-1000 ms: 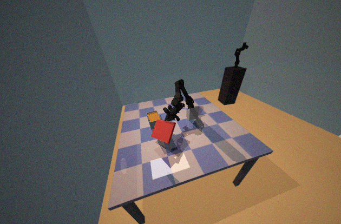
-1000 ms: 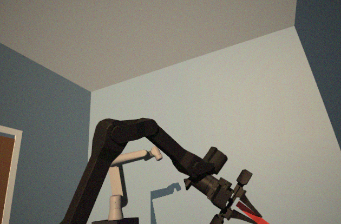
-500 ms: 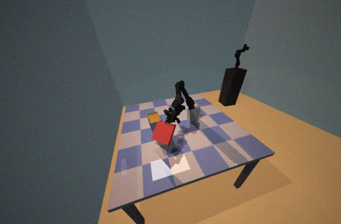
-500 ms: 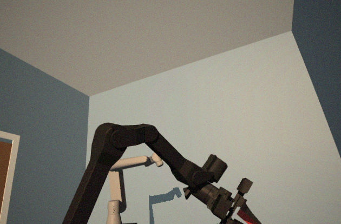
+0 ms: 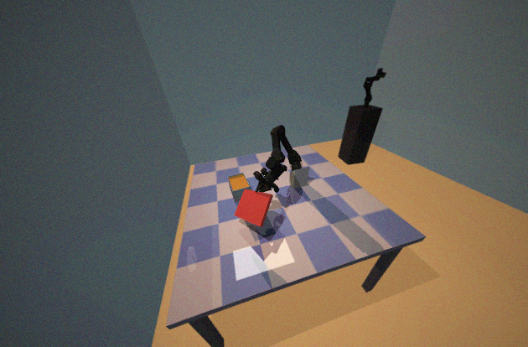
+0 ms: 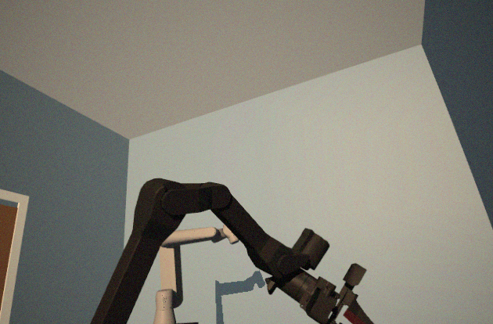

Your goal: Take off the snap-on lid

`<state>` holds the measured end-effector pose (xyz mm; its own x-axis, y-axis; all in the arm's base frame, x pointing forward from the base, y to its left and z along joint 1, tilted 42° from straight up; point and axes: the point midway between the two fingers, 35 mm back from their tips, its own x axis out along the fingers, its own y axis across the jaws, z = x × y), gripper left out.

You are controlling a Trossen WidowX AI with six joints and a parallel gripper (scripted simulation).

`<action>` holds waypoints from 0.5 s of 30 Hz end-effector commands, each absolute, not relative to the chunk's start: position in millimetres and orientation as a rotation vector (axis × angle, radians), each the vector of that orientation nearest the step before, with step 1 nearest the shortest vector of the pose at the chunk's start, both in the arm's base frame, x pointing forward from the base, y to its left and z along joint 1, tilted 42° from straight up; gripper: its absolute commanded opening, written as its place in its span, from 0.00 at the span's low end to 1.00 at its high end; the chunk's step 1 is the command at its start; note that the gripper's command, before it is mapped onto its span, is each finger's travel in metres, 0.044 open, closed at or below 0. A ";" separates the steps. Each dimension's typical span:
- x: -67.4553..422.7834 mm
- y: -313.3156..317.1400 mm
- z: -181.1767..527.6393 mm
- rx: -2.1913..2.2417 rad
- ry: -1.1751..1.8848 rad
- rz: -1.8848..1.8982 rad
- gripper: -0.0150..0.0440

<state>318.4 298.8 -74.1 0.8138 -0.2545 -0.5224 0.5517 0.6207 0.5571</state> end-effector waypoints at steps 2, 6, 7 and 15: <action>318.6 296.3 -77.8 0.769 0.420 -0.477 0.25; 318.9 294.2 -80.2 0.769 0.420 -0.477 0.25; 319.0 293.7 -80.8 0.769 0.420 -0.477 0.25; 319.7 289.5 -85.7 0.769 0.420 -0.477 0.25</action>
<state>320.0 290.6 -82.6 0.8152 -0.2569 -0.5191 0.5509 0.6207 0.5579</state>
